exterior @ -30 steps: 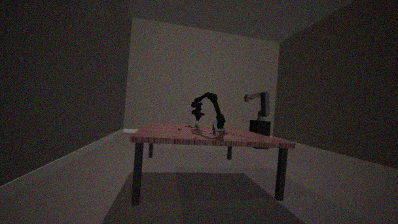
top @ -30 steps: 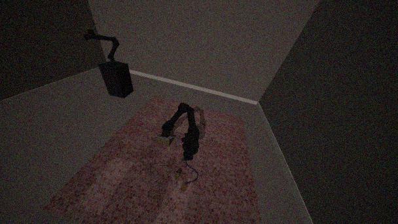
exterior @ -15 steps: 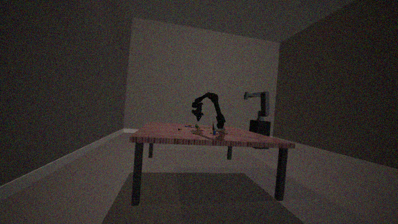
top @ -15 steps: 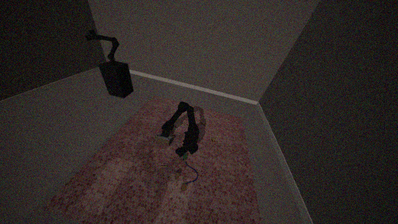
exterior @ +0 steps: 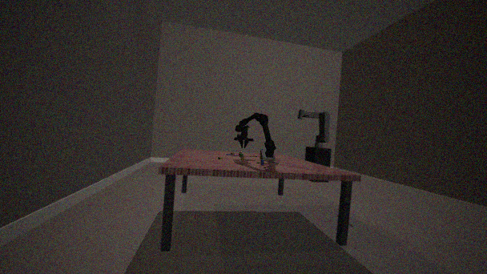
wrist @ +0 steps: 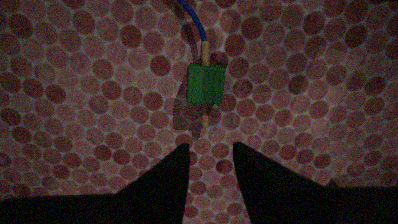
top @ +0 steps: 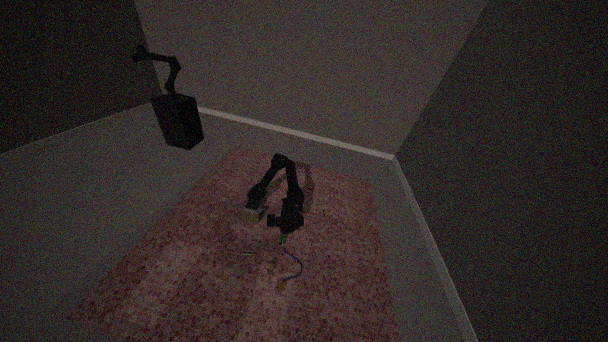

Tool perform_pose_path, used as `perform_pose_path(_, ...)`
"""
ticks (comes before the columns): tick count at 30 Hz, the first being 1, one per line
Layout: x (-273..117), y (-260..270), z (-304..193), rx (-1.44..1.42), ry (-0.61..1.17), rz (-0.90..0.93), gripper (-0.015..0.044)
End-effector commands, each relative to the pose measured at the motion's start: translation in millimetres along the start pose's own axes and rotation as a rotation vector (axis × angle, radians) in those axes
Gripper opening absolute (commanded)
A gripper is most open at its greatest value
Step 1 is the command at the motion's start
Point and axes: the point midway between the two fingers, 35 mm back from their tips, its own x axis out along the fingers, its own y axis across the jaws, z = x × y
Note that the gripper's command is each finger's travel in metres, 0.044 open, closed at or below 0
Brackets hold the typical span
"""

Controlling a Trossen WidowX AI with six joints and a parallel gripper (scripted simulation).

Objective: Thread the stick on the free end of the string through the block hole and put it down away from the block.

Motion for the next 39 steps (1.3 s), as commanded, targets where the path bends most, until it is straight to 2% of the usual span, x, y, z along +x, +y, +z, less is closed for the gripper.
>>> perform_pose_path(1,0,0,-2,0.023,0.001,0.003,0.0123)
perform_pose_path(39,60,2,0,0.023,0.001,0.004,0.0123)
